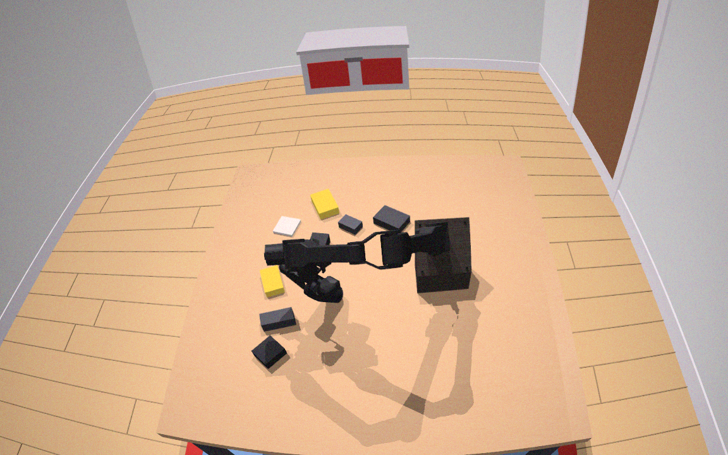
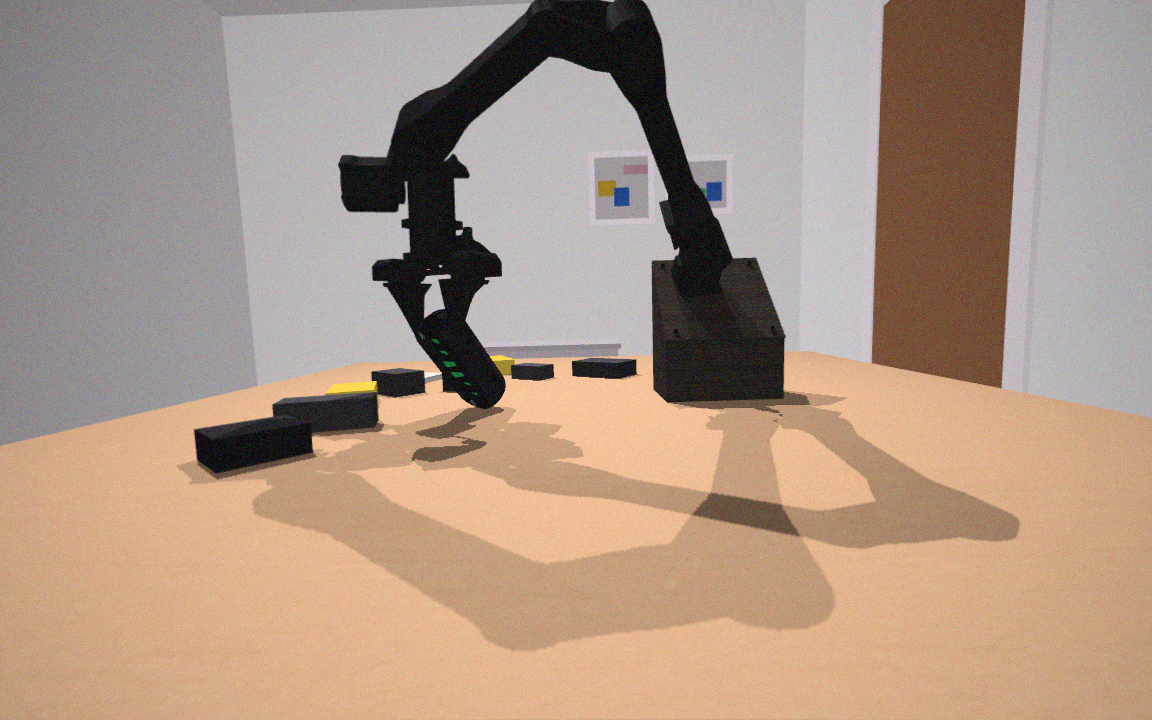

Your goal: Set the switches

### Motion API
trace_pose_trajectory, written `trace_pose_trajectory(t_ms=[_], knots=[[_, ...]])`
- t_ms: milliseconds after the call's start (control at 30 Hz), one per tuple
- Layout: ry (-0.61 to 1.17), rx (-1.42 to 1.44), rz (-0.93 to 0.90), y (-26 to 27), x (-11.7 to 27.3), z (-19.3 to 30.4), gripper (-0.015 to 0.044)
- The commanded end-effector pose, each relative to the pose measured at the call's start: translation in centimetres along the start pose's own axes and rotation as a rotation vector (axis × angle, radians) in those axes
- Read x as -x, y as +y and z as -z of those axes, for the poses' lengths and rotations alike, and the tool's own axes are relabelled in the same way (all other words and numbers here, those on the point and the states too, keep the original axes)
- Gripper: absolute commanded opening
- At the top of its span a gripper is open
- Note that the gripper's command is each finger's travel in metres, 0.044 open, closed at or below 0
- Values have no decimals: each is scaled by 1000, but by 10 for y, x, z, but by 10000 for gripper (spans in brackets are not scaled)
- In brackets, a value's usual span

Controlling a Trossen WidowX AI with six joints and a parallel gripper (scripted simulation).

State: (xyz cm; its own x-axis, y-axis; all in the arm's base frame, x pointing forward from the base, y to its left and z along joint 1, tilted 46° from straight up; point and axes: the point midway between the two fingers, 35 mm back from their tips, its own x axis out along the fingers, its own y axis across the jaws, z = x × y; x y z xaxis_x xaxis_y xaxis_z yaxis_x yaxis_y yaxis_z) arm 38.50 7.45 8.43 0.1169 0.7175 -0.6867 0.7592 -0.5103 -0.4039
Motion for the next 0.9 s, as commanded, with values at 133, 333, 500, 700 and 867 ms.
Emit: trace_pose_trajectory(t_ms=[133, 333, 500, 700, 867], knots=[[-8, -6, 10, -1, -8, 4, 338], [-8, -6, 10, -2, -11, 8, 338], [-8, -6, 10, -2, -13, 11, 338], [-7, -6, 10, -2, -16, 14, 338], [-7, -6, 10, -2, -19, 17, 338]])
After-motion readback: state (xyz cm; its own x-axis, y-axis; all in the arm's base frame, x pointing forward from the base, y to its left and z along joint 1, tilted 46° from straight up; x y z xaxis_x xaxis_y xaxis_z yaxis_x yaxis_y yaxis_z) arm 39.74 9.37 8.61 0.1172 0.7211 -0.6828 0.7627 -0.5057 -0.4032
